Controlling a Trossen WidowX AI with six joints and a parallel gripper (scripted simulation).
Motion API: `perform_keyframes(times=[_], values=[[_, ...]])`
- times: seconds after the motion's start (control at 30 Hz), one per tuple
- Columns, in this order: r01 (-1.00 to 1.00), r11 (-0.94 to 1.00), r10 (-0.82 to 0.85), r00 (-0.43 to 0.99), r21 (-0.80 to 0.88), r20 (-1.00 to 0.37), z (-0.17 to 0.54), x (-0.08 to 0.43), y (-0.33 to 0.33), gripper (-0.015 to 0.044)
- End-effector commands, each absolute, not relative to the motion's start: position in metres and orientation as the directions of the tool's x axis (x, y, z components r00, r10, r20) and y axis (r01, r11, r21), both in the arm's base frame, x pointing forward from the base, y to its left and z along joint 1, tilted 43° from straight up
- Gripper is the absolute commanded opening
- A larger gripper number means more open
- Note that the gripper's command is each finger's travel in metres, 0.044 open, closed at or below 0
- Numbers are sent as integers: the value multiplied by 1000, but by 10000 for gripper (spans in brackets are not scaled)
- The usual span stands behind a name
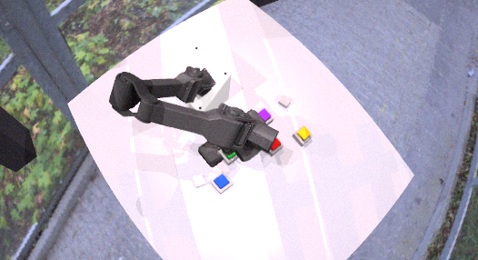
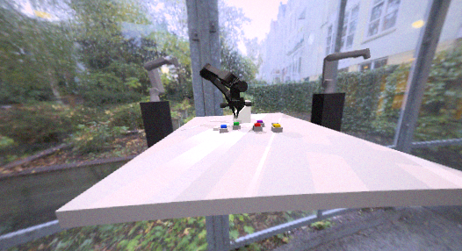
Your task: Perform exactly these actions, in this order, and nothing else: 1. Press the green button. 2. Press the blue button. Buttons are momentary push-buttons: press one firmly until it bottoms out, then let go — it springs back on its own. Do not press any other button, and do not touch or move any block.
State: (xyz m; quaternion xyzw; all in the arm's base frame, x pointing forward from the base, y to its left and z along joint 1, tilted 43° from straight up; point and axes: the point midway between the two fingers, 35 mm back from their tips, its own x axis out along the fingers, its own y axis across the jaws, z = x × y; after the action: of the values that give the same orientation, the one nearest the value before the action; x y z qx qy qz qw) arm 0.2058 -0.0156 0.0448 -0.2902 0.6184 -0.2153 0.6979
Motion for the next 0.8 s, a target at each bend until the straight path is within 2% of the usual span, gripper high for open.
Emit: perform_keyframes(times=[0.0,0.77], values=[[-64,734,-664,141,-676,-734,42,206,-19,20],[-63,733,-665,142,-677,-733,20,209,-39,20]])
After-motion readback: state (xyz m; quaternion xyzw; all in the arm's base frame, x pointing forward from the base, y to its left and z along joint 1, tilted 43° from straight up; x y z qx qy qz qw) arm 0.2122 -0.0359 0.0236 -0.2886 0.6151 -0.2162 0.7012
